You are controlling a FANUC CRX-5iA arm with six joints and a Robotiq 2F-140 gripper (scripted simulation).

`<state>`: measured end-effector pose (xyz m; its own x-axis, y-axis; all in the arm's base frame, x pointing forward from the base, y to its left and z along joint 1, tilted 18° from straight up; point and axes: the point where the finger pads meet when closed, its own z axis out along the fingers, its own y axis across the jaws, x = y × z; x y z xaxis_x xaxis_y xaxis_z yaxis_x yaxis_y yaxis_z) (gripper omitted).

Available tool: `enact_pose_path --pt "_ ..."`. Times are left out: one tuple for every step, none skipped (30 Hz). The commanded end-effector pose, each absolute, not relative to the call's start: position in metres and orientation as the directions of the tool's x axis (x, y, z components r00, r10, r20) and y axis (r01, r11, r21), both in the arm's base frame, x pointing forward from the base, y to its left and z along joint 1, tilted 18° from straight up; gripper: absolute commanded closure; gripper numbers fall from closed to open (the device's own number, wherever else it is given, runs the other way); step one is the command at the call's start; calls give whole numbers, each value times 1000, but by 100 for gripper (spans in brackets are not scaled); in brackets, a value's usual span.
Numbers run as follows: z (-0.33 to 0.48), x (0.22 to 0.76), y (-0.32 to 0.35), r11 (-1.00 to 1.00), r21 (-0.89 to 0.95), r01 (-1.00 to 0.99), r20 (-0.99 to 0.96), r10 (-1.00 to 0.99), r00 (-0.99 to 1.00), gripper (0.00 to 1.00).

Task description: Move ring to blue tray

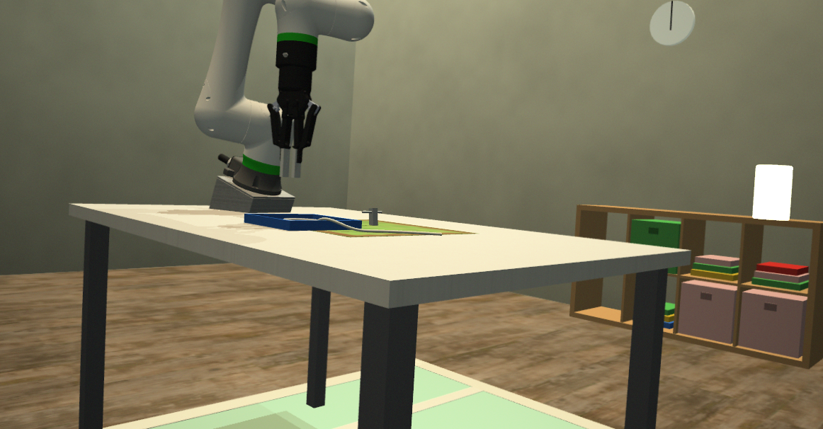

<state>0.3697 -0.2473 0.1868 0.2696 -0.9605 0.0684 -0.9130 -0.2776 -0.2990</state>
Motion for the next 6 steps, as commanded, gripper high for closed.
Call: enact_pose_path --pt "188 370 -248 -278 -300 -913 70 -961 269 76" --pt "188 370 -248 -278 -300 -913 70 -961 269 76" --pt "188 370 -248 -278 -300 -913 70 -961 269 76" --pt "188 370 -248 -278 -300 -913 70 -961 269 76" --pt "188 370 -248 -278 -300 -913 70 -961 269 76" --pt "188 370 -248 -278 -300 -913 70 -961 269 76"
